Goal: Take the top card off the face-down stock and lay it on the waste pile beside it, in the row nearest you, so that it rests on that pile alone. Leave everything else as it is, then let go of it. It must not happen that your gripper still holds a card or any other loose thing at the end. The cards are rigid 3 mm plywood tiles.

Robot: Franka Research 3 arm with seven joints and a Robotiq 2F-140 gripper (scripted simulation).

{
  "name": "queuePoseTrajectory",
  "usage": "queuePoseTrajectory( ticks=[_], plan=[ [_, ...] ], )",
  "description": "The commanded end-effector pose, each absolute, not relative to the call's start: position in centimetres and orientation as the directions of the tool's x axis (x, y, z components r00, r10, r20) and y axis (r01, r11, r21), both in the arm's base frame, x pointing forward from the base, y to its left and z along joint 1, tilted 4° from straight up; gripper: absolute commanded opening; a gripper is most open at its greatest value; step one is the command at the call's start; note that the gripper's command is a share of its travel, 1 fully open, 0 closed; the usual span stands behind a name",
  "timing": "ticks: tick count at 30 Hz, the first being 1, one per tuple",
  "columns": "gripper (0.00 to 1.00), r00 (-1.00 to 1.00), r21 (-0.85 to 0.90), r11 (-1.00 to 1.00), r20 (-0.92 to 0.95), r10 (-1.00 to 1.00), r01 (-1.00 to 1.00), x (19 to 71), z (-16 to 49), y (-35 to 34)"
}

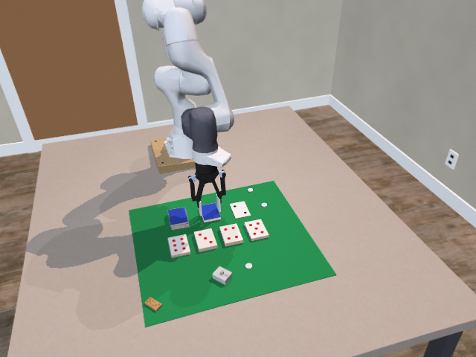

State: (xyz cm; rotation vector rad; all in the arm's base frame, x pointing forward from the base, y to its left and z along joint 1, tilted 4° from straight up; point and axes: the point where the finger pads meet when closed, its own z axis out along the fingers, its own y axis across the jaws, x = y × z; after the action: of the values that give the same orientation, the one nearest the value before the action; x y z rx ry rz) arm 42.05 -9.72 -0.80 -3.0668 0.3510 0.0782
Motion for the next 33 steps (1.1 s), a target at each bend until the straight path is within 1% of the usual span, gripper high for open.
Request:
queuePoseTrajectory(
  ticks=[1,32,33],
  plan=[
    [0.43,0.972,-0.047,-0.972,-0.057,-0.227,-0.230,41.96,-1.06,-9.72],
    [0.43,0.972,-0.047,-0.972,-0.057,-0.227,-0.230,41.95,-1.43,-9.70],
    [0.50,0.972,-0.047,-0.972,-0.057,-0.227,-0.230,41.95,-1.43,-9.70]
  ],
)
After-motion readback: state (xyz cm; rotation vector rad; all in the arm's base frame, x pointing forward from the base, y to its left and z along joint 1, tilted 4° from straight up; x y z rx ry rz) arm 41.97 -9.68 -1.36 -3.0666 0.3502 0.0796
